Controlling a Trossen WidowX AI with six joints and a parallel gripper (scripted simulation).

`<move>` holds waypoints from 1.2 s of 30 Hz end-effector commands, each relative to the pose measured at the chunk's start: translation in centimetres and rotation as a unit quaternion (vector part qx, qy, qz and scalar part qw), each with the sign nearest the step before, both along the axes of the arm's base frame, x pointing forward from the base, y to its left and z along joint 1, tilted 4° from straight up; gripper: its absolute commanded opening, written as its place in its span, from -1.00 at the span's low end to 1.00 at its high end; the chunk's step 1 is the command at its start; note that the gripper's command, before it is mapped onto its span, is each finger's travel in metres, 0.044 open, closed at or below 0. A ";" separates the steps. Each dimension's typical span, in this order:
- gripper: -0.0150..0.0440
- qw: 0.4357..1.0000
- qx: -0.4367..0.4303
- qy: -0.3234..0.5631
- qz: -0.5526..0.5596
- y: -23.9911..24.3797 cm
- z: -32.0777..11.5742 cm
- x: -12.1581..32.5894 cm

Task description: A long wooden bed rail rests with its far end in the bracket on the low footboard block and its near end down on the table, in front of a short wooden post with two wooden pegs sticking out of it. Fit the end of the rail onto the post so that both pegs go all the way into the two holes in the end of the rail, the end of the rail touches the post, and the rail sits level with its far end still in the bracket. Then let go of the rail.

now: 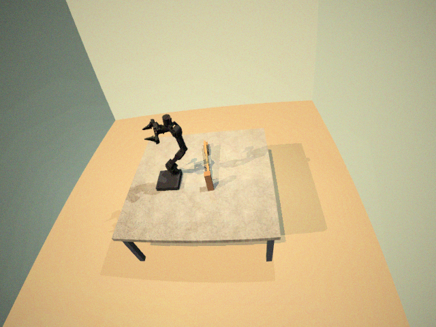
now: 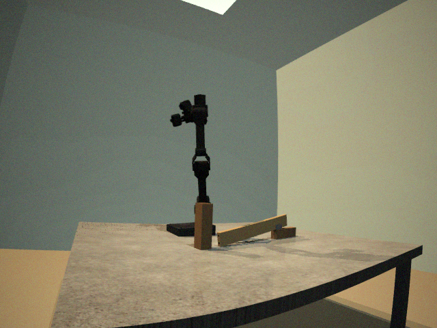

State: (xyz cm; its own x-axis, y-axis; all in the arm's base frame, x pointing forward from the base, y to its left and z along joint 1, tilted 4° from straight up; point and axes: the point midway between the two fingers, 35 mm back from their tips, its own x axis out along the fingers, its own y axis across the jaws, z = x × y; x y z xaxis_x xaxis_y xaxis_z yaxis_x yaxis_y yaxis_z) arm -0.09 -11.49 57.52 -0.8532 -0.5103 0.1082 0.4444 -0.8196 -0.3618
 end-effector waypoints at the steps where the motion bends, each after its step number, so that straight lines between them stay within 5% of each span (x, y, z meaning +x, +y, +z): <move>1: 0.95 1.000 -0.002 -0.001 -0.002 0.1 0.0 -0.1; 11: 1.00 0.984 -0.005 -0.048 -0.171 5.2 -0.5 -8.6; 22: 1.00 0.894 0.053 -0.138 -0.424 18.9 -4.5 -15.6; 36: 1.00 0.693 0.037 -0.324 -0.644 37.7 -14.4 -8.4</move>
State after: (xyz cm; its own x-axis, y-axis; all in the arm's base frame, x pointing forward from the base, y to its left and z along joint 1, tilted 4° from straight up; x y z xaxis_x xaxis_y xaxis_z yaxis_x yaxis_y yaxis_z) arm -10.96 23.78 44.89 -0.5573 0.6993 -0.4477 -0.5138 -0.7140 -0.4757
